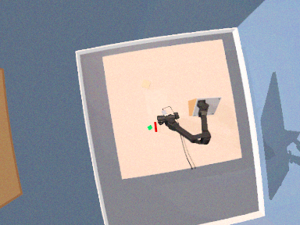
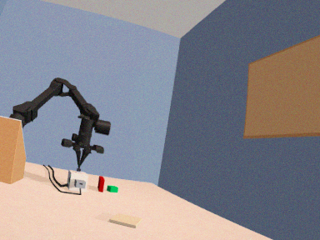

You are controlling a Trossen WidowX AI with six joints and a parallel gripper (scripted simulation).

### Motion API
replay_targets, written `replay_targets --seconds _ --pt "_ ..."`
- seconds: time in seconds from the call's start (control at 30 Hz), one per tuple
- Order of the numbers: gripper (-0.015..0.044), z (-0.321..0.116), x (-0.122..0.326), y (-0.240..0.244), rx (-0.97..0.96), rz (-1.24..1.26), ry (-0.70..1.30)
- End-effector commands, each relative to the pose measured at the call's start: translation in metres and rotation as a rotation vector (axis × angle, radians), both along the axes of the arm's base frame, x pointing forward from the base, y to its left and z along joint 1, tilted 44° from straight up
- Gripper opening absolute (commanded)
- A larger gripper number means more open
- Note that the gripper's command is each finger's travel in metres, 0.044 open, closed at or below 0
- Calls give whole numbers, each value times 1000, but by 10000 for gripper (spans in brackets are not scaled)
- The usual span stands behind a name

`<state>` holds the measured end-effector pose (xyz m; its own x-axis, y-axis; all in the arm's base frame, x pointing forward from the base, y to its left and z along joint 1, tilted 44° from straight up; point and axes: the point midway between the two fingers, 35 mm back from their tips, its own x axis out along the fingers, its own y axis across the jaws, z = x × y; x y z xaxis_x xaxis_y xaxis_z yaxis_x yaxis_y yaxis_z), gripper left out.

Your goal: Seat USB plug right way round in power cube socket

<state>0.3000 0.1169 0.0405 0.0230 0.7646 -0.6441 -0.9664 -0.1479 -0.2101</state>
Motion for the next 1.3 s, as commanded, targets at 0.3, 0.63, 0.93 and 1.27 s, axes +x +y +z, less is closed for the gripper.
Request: replay_targets --seconds 0.3,0.63,0.93,1.27 --pt "0 -1 0 2 4 -3 5" --pt "0 -2 0 3 4 -3 5" --pt "0 -3 0 3 4 -3 5" --pt "0 -4 0 4 4 -3 5"
